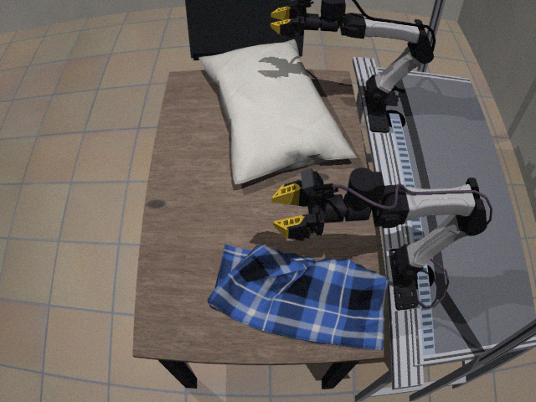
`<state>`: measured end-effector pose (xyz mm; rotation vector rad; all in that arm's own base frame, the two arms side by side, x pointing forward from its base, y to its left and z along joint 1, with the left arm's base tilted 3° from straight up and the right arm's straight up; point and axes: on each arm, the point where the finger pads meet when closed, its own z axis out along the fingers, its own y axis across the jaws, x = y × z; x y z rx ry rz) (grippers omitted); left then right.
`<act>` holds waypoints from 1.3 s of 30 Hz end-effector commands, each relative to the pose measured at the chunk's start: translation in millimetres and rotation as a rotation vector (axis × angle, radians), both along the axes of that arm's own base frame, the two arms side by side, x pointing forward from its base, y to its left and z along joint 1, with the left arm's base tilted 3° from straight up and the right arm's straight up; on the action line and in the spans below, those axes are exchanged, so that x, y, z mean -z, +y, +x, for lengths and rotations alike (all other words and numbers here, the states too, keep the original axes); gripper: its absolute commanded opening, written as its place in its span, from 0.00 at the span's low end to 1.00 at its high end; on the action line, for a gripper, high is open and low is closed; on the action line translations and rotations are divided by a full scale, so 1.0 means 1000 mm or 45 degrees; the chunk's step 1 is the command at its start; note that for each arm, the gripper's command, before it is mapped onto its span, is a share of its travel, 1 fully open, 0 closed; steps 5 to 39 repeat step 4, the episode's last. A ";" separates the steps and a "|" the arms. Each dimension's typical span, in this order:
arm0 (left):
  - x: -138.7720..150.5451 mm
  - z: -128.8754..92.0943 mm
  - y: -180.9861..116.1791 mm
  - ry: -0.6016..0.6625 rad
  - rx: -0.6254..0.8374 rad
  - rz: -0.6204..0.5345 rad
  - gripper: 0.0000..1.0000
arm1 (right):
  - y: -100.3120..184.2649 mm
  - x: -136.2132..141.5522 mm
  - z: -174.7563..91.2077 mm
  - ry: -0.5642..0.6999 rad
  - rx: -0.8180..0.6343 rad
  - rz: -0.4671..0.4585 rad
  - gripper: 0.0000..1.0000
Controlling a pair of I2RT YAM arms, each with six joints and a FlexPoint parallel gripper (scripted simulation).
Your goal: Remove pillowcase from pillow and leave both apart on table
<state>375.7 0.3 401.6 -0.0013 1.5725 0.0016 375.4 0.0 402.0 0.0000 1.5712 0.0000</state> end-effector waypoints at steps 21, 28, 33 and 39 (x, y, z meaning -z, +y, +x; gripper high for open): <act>-0.015 -0.005 0.002 -0.052 -0.003 -0.009 0.60 | 0.000 -0.011 -0.005 -0.025 -0.008 0.009 0.60; -0.015 -0.005 0.002 -0.052 -0.003 -0.009 0.60 | 0.000 -0.011 -0.005 -0.025 -0.008 0.009 0.60; -0.015 -0.005 0.002 -0.052 -0.003 -0.009 0.60 | 0.000 -0.011 -0.005 -0.025 -0.008 0.009 0.60; -0.015 -0.005 0.002 -0.052 -0.003 -0.009 0.60 | 0.000 -0.011 -0.005 -0.025 -0.008 0.009 0.60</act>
